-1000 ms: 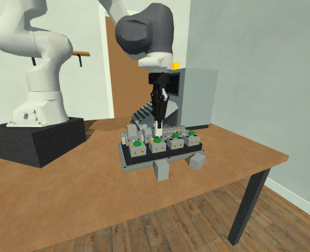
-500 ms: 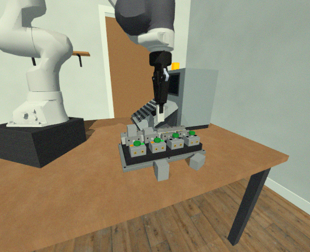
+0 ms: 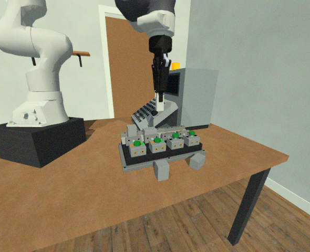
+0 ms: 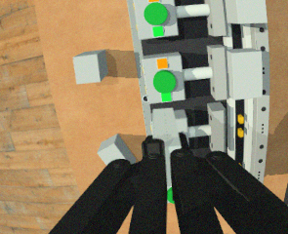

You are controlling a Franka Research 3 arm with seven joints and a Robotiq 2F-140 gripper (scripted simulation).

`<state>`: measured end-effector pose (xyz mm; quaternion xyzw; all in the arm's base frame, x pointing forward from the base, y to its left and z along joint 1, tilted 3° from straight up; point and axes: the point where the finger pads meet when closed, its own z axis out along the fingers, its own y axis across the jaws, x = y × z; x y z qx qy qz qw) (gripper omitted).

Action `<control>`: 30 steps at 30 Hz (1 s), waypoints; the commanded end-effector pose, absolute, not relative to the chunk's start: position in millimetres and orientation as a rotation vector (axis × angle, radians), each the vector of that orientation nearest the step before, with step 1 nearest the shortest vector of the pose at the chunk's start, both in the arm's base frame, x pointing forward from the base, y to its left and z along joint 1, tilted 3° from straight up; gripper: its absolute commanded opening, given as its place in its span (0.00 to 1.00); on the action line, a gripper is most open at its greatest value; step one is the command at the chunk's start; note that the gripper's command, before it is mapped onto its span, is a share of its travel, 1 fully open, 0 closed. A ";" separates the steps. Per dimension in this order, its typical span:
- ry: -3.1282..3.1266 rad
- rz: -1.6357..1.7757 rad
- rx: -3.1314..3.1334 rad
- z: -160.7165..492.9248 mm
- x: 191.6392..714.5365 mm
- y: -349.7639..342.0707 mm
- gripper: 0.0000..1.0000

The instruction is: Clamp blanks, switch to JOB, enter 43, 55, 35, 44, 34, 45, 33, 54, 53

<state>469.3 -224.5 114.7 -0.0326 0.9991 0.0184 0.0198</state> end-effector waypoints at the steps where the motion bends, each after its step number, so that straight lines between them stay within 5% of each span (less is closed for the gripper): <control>1: 3.106 0.080 -0.168 117.4 464.8 -221.3 0.00; 10: 3.104 0.070 -0.181 121.1 469.6 -226.5 0.00; 18: 3.061 -0.004 -0.542 143.4 563.7 -290.1 0.00; 28: 2.994 0.068 -0.806 117.9 612.4 -300.3 0.00; 29: 2.994 0.068 -0.806 117.9 612.4 -300.3 0.40; 30: 2.994 0.068 -0.806 117.9 612.4 -300.3 0.40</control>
